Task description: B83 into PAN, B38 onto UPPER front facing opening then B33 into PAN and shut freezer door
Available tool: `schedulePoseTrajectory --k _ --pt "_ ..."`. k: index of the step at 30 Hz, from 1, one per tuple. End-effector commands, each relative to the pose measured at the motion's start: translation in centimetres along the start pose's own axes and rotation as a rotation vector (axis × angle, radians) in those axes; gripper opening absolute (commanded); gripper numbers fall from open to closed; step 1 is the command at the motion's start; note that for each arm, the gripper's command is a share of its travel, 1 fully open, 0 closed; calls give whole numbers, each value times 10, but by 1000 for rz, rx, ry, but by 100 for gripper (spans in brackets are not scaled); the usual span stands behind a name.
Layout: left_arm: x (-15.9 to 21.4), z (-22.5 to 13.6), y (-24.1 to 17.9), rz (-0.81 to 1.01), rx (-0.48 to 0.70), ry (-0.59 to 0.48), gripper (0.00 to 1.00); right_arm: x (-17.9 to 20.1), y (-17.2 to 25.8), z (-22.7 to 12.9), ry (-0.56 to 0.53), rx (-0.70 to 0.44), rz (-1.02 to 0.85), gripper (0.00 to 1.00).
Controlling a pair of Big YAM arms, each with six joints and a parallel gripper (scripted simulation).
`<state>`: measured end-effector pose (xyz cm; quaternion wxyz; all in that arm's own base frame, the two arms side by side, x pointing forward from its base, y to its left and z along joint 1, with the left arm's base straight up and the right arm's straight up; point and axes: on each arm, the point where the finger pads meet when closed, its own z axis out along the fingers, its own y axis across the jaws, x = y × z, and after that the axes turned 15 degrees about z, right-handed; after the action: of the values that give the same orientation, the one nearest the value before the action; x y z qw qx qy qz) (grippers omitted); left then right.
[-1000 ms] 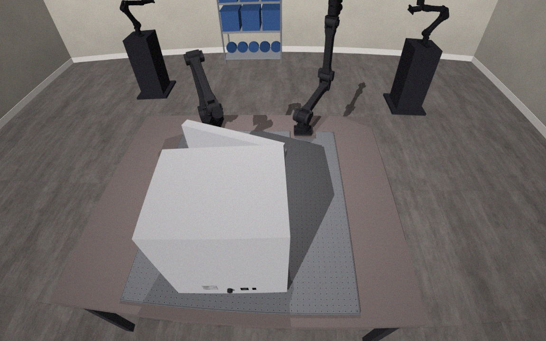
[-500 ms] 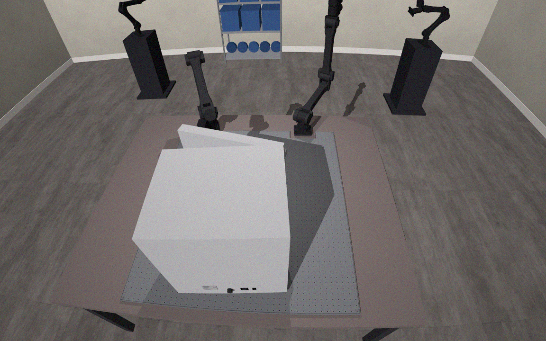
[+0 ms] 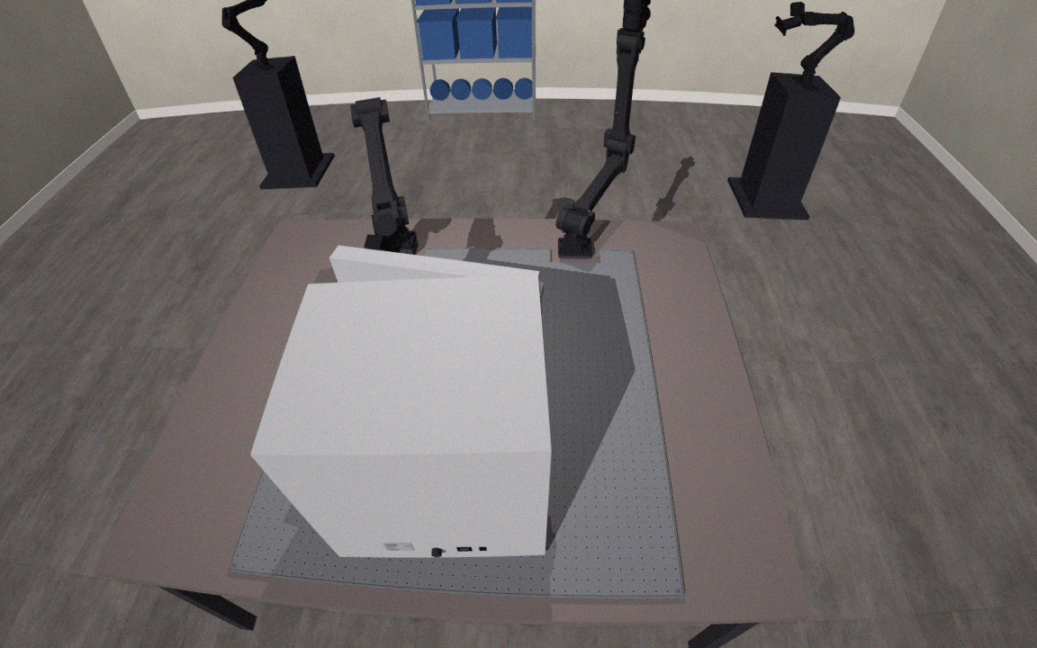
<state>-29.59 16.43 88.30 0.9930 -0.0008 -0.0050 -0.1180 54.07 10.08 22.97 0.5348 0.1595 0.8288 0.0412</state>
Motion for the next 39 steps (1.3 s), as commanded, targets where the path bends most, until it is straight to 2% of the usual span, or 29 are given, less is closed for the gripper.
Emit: schedulePoseTrajectory --k 1,22,28,34,39 --pt "13 1 -3 -13 7 36 0 -41 12 14 -58 -41 2 0" --pt "13 1 -3 -13 7 36 0 -63 10 60 -35 -136 -55 0" --pt "13 1 -3 -13 7 36 0 -66 9 75 -19 -130 -59 0" --pt "13 1 -3 -13 7 36 0 -68 8 84 -9 -126 -62 0" --pt "13 1 -3 -13 7 36 0 -60 10 76 -8 -134 -55 0"
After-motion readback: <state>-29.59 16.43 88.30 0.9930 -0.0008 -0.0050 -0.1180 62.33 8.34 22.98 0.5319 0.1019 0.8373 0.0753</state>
